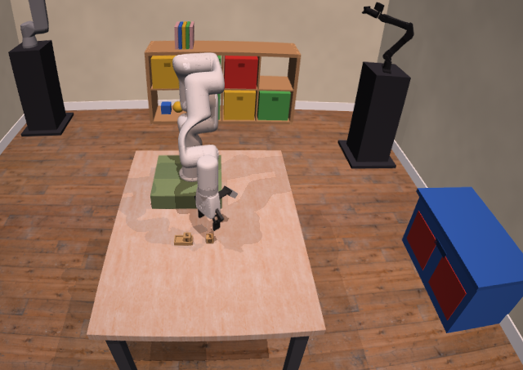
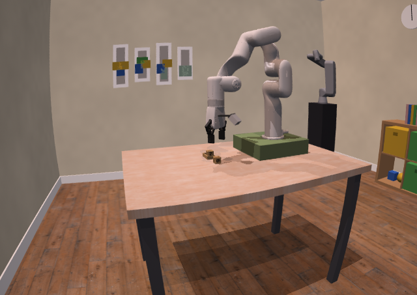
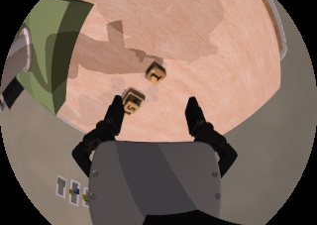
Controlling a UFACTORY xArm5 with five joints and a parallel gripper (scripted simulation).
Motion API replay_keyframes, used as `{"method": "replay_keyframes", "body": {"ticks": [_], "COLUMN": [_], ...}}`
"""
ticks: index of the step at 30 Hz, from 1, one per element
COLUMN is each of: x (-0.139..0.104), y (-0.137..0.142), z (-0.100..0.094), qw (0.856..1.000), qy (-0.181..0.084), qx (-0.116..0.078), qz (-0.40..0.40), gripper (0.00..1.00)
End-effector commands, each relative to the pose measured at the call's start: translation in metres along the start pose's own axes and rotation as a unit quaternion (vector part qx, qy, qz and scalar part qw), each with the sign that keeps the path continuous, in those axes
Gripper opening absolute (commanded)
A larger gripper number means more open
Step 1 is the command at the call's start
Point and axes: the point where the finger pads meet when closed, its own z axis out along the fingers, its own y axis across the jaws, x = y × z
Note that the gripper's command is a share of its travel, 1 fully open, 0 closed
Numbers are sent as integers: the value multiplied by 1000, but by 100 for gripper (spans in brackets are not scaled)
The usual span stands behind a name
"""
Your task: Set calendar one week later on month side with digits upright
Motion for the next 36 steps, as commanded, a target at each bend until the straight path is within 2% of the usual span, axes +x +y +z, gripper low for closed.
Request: {"method": "replay_keyframes", "body": {"ticks": [1, 4, 7, 9, 12, 16, 23, 24, 36], "x": [0, 0, 0, 0, 0, 0, 0, 0, 0], "y": [1, 1, 1, 0, 0, 0, 0, 0, 0], "z": [0, 1, 1, 2, 3, 4, 4, 4, 4], "qw": [997, 991, 988, 978, 971, 953, 947, 947, 947], "qy": [-1, -1, -1, 0, 0, 0, 0, 0, 0], "qx": [-2, -2, -2, -2, -2, -2, -2, -2, -2], "qz": [79, 137, 152, 208, 238, 304, 322, 322, 322], "gripper": [100, 100, 100, 100, 100, 100, 100, 47, 47]}}
